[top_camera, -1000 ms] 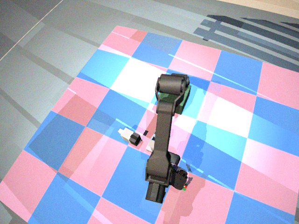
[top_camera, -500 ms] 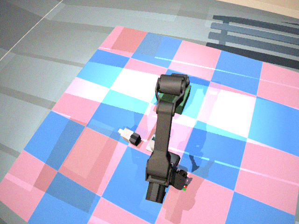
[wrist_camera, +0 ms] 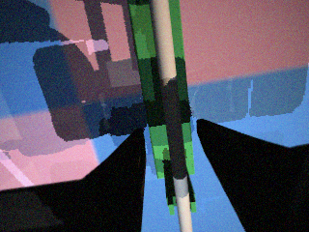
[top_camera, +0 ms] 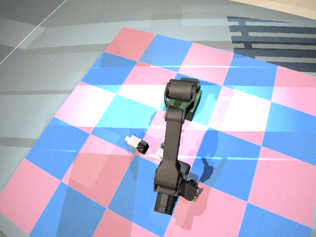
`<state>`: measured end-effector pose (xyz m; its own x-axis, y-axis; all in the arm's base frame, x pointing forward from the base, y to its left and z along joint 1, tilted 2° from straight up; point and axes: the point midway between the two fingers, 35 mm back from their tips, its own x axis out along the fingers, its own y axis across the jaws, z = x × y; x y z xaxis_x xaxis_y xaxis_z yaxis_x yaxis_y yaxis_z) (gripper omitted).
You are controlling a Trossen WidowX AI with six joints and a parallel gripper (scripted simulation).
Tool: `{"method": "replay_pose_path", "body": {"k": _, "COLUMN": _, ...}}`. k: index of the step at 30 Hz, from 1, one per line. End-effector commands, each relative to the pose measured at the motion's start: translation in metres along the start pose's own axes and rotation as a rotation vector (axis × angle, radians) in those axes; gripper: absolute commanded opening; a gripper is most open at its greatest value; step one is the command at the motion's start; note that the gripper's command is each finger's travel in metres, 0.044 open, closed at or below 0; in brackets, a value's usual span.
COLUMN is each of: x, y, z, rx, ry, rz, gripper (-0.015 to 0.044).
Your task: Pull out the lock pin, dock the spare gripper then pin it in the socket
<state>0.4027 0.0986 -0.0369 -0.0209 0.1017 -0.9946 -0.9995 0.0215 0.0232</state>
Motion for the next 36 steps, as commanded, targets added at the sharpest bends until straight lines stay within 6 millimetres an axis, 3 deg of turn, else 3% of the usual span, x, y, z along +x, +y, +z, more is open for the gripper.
{"method": "replay_pose_path", "body": {"k": 1, "x": 0.0, "y": 0.0, "z": 0.0, "rx": 0.0, "ry": 0.0, "rz": 0.0, "gripper": 0.0262}}
{"method": "replay_pose_path", "body": {"k": 8, "x": -0.014, "y": 0.003, "z": 0.001, "rx": 0.001, "ry": 0.002, "rz": 0.01, "gripper": 0.044}}
{"method": "replay_pose_path", "body": {"k": 36, "x": -0.079, "y": 0.022, "z": 0.006, "rx": 0.003, "ry": 0.018, "rz": 0.078, "gripper": 0.044}}
